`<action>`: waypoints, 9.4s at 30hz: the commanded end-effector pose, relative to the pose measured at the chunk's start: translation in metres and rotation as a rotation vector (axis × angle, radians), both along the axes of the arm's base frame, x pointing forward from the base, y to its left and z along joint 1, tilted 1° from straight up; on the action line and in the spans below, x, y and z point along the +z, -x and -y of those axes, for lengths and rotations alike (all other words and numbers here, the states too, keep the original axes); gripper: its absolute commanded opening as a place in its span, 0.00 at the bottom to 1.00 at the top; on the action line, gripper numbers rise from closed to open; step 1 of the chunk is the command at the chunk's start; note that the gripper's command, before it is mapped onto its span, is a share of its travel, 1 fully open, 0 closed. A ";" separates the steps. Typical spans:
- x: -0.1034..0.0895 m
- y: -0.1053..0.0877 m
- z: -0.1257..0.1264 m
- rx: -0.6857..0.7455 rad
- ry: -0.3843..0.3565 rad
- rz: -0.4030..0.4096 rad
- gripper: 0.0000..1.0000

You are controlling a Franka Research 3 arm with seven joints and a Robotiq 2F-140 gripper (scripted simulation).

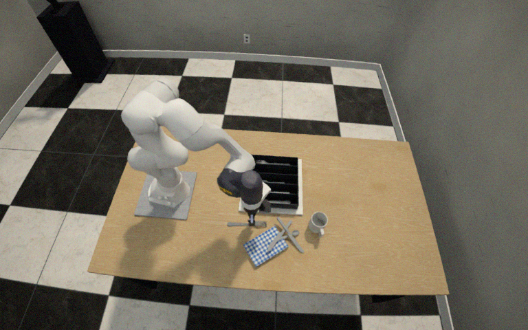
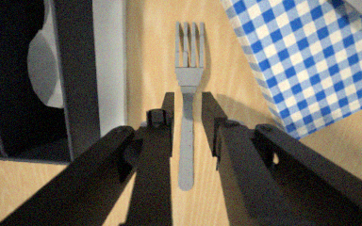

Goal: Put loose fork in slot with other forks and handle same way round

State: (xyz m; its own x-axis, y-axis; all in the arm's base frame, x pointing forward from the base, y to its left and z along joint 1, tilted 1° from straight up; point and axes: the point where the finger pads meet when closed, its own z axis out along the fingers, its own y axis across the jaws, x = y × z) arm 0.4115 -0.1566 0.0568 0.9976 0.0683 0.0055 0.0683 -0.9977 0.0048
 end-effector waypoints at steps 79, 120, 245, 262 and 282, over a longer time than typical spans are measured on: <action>-0.001 -0.002 0.000 -0.019 0.004 0.003 0.25; -0.001 -0.002 0.000 -0.019 0.004 0.003 0.25; -0.028 -0.003 0.000 -0.019 0.004 0.003 0.25; -0.028 -0.003 0.000 -0.019 0.004 0.003 0.12; -0.028 -0.003 0.000 -0.019 0.004 0.003 0.12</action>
State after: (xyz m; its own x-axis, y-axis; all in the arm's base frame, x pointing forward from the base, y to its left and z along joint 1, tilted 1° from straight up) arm 0.4134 -0.1567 0.0284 0.9985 0.0538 0.0046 0.0538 -0.9985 0.0093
